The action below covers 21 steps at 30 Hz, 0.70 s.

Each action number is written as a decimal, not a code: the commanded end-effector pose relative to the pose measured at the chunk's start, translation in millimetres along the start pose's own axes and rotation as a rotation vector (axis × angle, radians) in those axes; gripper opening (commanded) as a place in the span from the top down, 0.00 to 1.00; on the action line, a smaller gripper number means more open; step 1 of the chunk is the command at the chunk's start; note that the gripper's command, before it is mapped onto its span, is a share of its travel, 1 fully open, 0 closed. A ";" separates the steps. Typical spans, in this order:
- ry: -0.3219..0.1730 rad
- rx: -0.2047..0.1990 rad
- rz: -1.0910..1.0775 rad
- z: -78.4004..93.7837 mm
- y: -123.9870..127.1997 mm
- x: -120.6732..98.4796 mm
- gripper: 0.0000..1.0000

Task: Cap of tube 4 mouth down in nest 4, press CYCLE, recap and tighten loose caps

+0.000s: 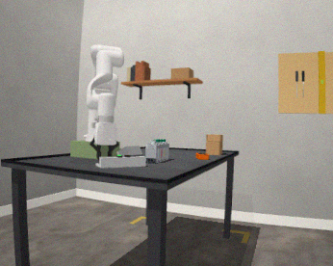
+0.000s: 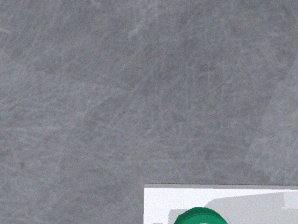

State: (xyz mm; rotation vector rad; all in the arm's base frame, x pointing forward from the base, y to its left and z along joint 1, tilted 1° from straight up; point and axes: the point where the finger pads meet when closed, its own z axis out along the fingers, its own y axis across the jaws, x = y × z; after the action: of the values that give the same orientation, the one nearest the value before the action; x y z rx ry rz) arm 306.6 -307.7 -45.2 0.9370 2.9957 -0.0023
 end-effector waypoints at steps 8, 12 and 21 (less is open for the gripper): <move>-0.008 -0.011 0.000 3.7 -0.6 -3.1 0.54; -0.008 -0.011 0.000 5.2 -0.5 -2.7 0.54; -0.008 -0.011 0.000 9.2 -0.4 -2.1 0.54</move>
State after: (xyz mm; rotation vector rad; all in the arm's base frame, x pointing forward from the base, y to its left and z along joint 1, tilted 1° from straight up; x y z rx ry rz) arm 307.1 -308.2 -53.4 0.9367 2.9945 -0.0034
